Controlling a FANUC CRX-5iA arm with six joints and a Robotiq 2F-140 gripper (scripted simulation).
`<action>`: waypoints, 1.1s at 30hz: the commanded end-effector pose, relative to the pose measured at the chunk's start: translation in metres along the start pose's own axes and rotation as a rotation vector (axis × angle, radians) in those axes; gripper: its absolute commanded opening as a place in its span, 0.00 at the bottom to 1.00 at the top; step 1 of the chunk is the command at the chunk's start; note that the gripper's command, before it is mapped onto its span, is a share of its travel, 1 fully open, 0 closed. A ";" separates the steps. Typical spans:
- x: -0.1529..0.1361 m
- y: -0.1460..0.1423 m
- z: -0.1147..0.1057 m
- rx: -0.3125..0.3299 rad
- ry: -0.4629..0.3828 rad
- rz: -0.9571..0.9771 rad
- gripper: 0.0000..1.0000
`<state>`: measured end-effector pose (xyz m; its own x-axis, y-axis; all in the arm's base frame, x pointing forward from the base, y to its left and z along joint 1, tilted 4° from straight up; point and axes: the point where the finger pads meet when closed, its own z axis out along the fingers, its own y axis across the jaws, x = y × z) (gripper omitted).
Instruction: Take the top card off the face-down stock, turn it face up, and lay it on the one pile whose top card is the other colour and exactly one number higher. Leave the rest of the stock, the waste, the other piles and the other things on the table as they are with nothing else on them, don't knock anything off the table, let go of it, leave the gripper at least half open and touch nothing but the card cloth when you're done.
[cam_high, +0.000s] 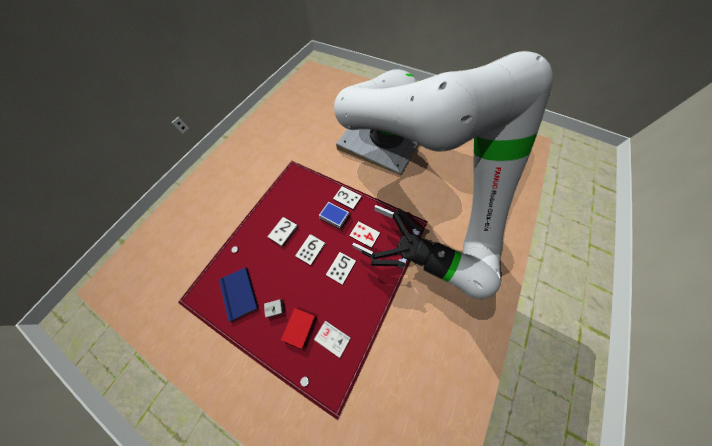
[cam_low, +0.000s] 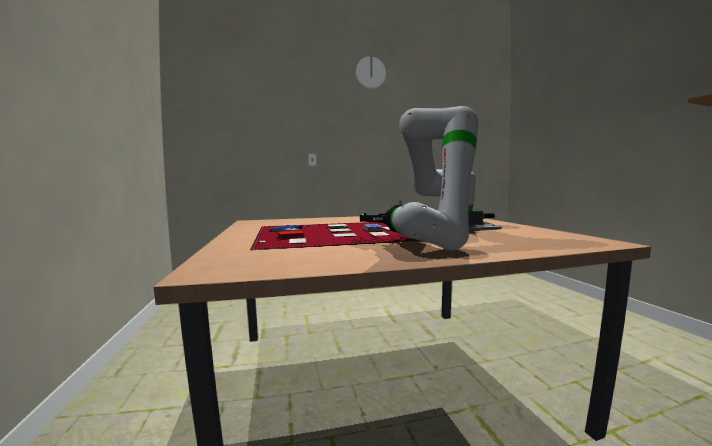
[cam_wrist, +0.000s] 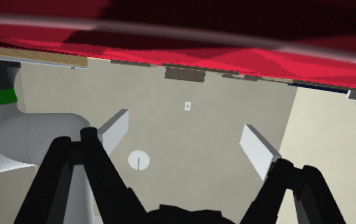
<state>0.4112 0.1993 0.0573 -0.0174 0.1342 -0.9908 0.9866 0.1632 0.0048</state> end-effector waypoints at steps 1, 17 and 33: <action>0.006 -0.003 0.002 -0.001 -0.017 -0.012 1.00; -0.003 -0.002 0.002 -0.001 -0.017 -0.012 1.00; -0.060 -0.002 -0.002 -0.001 -0.017 -0.012 1.00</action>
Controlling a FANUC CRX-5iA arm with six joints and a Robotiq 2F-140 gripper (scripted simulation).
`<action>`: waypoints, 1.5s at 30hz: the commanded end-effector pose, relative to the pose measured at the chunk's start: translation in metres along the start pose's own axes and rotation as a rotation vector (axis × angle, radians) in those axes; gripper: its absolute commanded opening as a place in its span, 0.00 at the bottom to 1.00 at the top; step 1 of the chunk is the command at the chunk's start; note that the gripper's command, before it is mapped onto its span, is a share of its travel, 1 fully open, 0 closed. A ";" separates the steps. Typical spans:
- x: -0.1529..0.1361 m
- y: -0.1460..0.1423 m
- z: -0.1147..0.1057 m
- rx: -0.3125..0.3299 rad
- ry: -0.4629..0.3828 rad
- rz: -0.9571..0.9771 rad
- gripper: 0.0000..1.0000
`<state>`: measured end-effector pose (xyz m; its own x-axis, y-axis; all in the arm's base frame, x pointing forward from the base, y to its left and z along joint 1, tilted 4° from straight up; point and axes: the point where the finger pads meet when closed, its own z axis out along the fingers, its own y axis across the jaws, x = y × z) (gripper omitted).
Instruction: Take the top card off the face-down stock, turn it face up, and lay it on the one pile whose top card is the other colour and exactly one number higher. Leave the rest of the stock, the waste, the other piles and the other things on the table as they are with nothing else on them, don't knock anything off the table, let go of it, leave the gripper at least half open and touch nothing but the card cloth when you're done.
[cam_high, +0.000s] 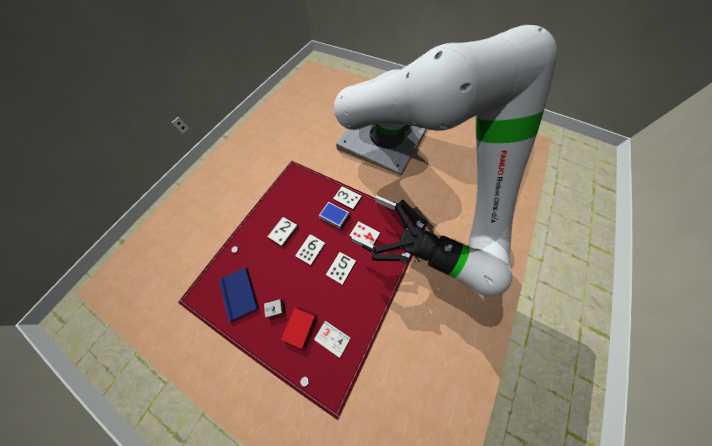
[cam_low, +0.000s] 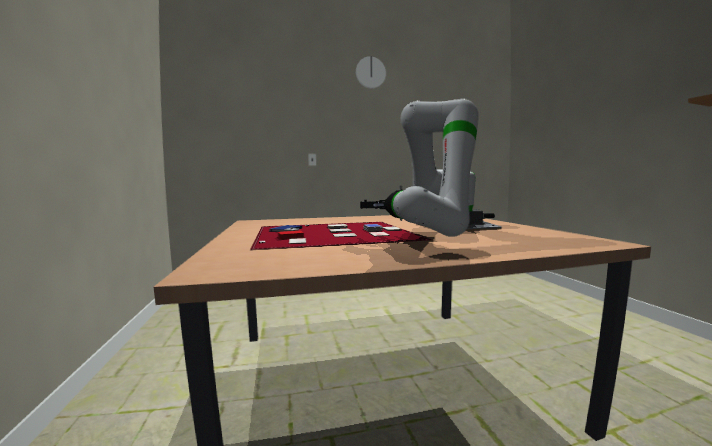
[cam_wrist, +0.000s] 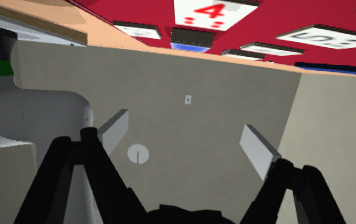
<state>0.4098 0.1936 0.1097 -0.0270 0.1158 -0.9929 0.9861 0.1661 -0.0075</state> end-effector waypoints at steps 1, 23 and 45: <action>-0.011 0.000 -0.001 0.000 0.000 0.001 1.00; -0.031 0.000 -0.001 0.000 0.028 0.001 1.00; -0.031 0.000 -0.002 0.000 0.633 0.001 1.00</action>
<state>0.4104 0.1912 0.1402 -0.1099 0.6116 -0.7835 0.9861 0.1656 -0.0090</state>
